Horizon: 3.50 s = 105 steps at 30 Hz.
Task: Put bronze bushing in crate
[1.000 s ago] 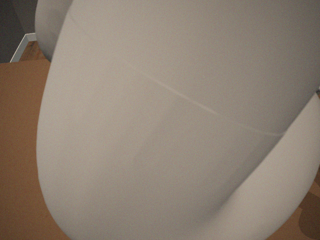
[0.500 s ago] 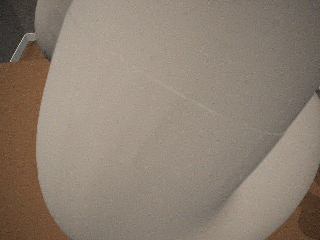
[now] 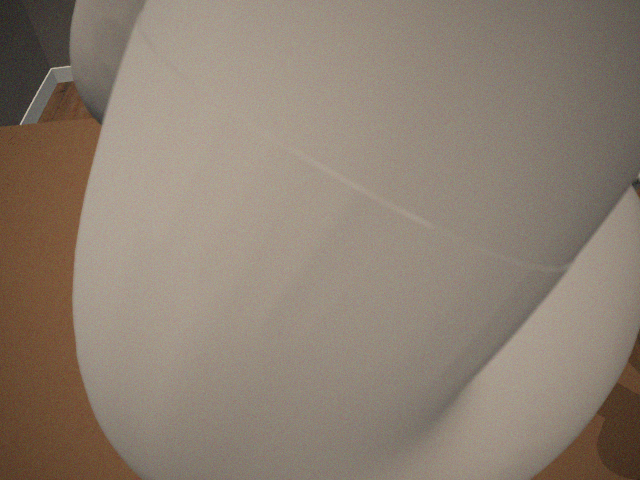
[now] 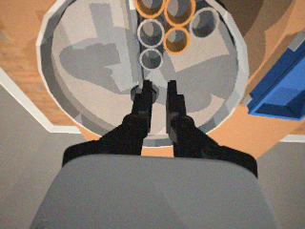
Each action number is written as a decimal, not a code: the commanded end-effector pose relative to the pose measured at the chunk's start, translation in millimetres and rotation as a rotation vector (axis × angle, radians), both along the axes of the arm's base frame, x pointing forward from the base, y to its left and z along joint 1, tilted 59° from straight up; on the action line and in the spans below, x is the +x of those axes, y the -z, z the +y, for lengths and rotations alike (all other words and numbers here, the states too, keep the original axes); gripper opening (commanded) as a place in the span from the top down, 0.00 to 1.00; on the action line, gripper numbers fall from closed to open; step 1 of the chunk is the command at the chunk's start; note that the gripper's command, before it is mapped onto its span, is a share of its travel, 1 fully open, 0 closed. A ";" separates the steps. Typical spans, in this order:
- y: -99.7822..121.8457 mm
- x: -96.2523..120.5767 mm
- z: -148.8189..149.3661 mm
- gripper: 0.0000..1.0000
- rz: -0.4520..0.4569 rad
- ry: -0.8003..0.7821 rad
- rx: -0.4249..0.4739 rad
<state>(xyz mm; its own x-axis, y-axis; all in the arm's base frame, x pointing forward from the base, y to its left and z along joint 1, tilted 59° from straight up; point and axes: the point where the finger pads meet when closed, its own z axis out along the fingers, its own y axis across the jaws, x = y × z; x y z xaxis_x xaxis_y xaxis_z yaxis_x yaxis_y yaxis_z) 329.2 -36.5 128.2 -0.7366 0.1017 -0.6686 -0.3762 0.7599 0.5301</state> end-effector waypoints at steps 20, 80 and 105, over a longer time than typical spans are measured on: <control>-0.5 0.3 -1.3 0.85 -0.001 0.003 -0.001; 20.0 34.0 74.9 0.90 0.857 -0.198 0.207; 18.5 36.2 74.3 0.90 0.855 -0.199 0.212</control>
<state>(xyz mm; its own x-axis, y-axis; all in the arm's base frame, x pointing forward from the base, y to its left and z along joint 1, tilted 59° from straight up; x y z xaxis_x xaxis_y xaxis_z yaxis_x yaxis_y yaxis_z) 364.9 39.3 109.2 -0.9905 -0.0257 0.1352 0.0957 0.5770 0.8111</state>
